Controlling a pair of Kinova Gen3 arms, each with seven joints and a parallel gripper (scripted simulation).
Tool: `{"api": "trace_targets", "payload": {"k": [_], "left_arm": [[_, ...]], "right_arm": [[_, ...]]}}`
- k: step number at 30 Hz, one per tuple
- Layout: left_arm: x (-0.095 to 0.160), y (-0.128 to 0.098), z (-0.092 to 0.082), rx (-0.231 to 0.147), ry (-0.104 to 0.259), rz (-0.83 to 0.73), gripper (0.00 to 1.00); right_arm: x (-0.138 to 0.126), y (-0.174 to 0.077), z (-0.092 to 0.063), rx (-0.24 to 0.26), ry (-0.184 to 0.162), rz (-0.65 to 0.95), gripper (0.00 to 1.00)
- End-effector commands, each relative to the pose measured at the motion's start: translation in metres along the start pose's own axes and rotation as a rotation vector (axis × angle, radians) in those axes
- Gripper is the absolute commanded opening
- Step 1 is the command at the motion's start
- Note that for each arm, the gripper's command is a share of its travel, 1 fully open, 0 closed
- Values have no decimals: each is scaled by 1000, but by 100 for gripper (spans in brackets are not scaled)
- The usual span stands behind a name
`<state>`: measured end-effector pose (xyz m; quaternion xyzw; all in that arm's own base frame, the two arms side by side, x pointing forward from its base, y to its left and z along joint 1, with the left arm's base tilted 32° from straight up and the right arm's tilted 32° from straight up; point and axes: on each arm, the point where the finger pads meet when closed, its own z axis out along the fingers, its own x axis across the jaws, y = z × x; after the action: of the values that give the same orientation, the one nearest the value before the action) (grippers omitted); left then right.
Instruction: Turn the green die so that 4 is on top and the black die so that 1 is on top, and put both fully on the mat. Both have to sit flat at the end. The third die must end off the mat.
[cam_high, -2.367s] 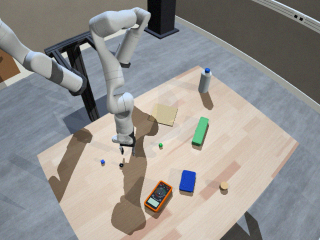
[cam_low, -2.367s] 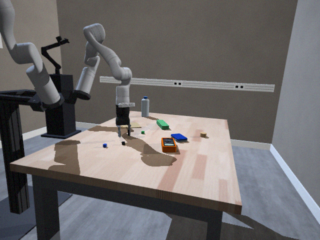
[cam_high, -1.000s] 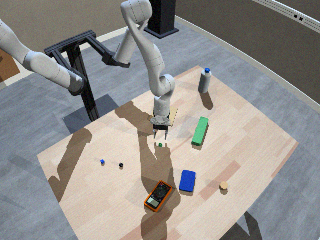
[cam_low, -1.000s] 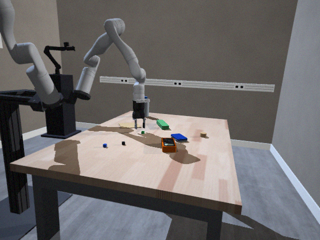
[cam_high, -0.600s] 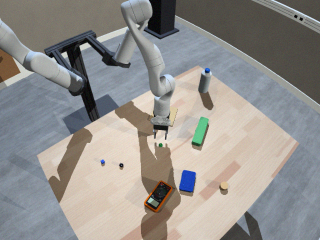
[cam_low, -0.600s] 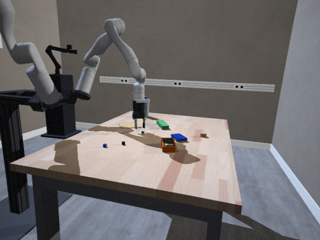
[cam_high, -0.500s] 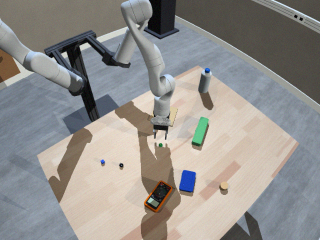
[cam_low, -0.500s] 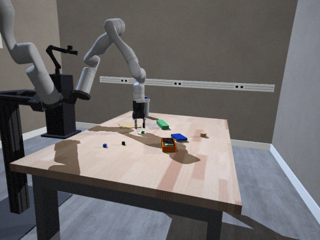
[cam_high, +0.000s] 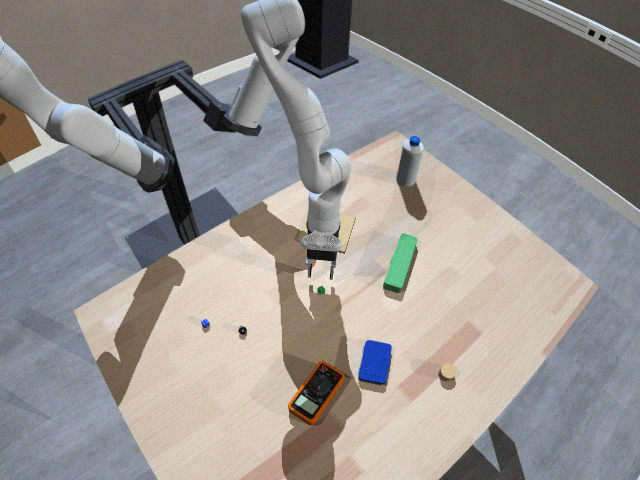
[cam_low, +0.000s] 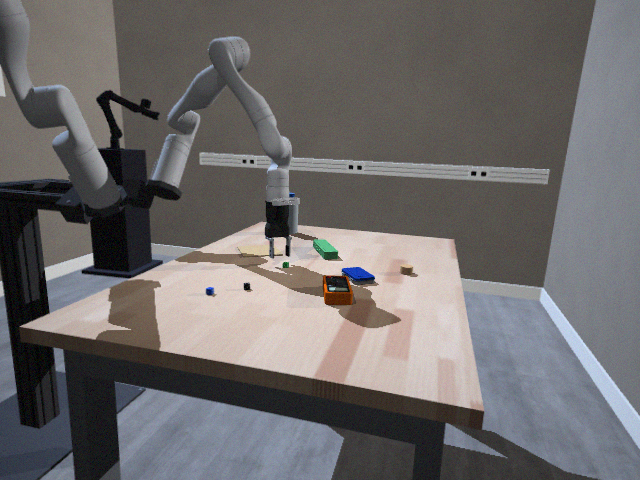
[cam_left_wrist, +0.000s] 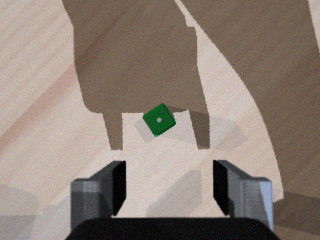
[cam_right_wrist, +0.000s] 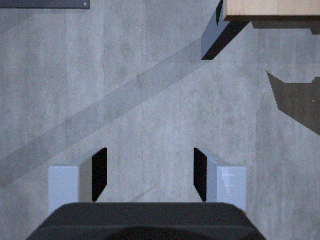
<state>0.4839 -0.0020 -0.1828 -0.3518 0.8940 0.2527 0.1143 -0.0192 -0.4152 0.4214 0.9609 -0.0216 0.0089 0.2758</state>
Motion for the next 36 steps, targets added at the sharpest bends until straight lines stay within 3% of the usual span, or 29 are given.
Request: {"api": "trace_targets", "payload": {"k": [1,8,18,20,24,36], "left_arm": [[0,-1,-1,2,-1,0,100],[0,-1,-10,2,-1,0,100],[0,-1,-87,2,-1,0,100],[0,-1,-87,2,-1,0,100],[0,-1,-109,2,-1,0,100],[0,-1,-116,2,-1,0,100]], "right_arm": [[0,0,-1,-2,0,0,100],[0,0,-1,-2,0,0,100],[0,0,-1,-2,0,0,100],[0,0,-1,-2,0,0,100],[0,0,-1,-2,0,0,100],[0,0,-1,-2,0,0,100]]}}
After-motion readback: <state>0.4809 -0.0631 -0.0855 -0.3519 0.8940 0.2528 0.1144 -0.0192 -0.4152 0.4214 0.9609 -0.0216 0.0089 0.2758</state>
